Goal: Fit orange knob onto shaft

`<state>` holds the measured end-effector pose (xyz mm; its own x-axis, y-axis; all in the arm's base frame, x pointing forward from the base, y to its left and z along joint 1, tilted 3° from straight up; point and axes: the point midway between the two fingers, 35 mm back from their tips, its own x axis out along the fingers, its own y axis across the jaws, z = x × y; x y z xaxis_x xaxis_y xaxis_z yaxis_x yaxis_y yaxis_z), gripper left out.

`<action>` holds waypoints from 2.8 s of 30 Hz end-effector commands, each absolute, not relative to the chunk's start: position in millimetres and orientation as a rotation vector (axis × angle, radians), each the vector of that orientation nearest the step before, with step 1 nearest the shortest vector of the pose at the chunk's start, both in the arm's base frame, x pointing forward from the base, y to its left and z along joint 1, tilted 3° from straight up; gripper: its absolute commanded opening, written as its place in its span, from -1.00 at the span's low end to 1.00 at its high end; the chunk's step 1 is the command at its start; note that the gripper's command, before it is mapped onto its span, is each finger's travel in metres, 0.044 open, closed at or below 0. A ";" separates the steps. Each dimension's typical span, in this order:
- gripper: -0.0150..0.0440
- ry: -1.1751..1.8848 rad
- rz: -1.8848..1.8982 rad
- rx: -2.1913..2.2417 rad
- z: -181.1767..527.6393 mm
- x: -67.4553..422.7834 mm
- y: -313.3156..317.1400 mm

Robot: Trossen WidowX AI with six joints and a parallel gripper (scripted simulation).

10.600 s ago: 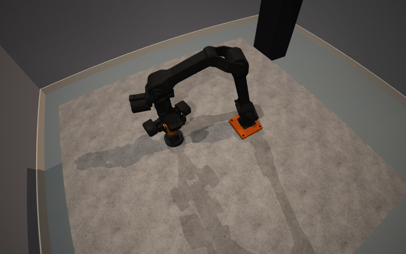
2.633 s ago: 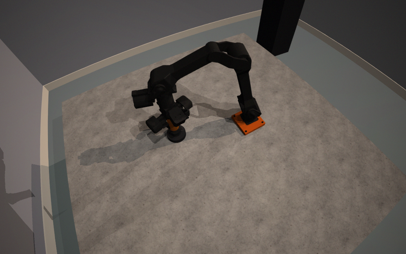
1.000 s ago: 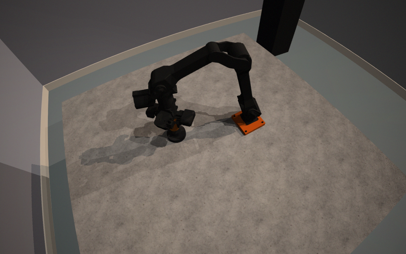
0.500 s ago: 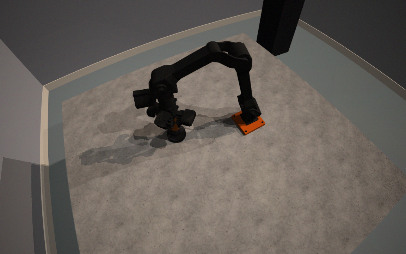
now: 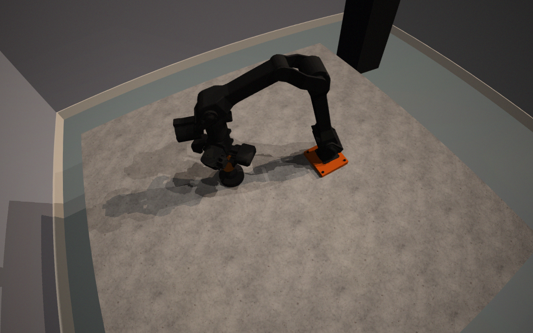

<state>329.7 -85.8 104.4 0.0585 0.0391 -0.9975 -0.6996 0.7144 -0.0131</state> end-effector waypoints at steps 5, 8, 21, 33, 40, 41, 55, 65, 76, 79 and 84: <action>-0.49 1.415 0.607 -0.587 102.2 328.9 -85.5; -0.49 1.416 0.607 -0.587 100.6 327.8 -85.3; -0.49 1.422 0.587 -0.566 106.1 326.3 -85.7; -0.49 1.427 0.568 -0.546 104.8 330.4 -86.4; -0.49 1.427 0.568 -0.546 103.3 329.7 -85.8; -0.49 1.427 0.568 -0.546 103.1 329.6 -85.8; -0.49 1.427 0.568 -0.546 103.9 326.4 -85.1; -0.49 1.438 0.529 -0.504 107.3 327.6 -85.6; -0.49 1.438 0.529 -0.504 103.6 329.5 -86.5; -0.49 1.438 0.529 -0.504 103.2 329.2 -86.4; -0.49 1.438 0.529 -0.504 101.0 327.3 -85.6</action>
<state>328.2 -85.6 101.7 0.0560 0.0397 -0.9976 -0.6220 0.7830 -0.0038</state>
